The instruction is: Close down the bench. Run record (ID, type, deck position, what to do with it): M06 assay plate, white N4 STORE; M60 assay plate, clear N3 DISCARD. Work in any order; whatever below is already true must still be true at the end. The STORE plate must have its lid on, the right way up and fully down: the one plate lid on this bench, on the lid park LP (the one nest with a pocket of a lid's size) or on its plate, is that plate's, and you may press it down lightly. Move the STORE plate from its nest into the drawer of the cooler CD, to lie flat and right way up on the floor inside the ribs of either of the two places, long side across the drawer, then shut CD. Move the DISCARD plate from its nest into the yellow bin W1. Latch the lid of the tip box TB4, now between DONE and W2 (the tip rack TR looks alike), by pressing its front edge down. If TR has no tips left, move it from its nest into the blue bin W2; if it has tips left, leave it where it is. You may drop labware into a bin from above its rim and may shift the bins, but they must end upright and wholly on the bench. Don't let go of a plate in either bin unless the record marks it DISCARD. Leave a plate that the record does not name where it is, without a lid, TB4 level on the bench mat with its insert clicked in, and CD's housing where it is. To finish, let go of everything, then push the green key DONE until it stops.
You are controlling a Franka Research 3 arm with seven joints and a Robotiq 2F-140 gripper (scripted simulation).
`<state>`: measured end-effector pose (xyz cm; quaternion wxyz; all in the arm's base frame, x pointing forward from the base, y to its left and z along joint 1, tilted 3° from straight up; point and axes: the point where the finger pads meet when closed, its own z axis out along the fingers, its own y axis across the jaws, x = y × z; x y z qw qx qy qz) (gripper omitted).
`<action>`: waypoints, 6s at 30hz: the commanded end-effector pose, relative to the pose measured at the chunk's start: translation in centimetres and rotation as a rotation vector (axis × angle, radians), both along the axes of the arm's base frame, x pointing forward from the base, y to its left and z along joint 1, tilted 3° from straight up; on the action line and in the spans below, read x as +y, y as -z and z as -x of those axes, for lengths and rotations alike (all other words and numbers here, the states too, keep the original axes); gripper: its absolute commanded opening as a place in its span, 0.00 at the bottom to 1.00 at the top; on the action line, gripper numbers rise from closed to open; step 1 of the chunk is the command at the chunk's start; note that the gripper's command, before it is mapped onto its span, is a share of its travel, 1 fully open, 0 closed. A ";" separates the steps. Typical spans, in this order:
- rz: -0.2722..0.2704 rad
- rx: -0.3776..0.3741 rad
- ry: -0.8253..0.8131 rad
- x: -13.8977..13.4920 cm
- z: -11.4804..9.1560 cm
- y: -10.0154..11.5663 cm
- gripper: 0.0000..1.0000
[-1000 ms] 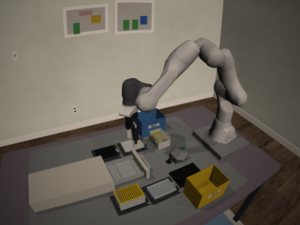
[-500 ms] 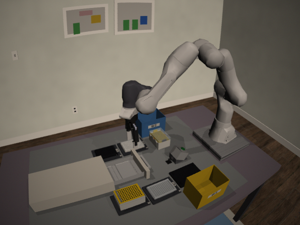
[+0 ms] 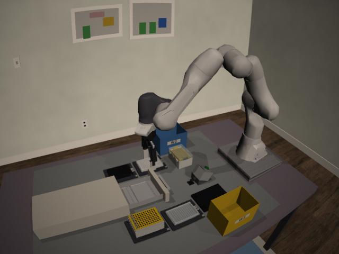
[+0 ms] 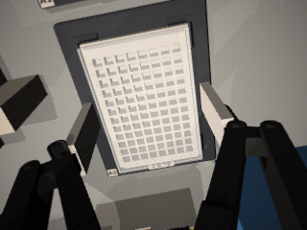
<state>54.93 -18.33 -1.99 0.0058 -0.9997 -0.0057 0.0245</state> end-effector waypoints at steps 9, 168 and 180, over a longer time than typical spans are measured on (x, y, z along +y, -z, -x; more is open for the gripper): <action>0.000 -0.003 -0.006 0.0 -0.1 0.1 0.00; 0.000 -0.003 -0.006 -0.2 -0.7 -12.7 0.00; 0.000 -0.003 -0.006 -0.2 -0.7 -12.7 0.00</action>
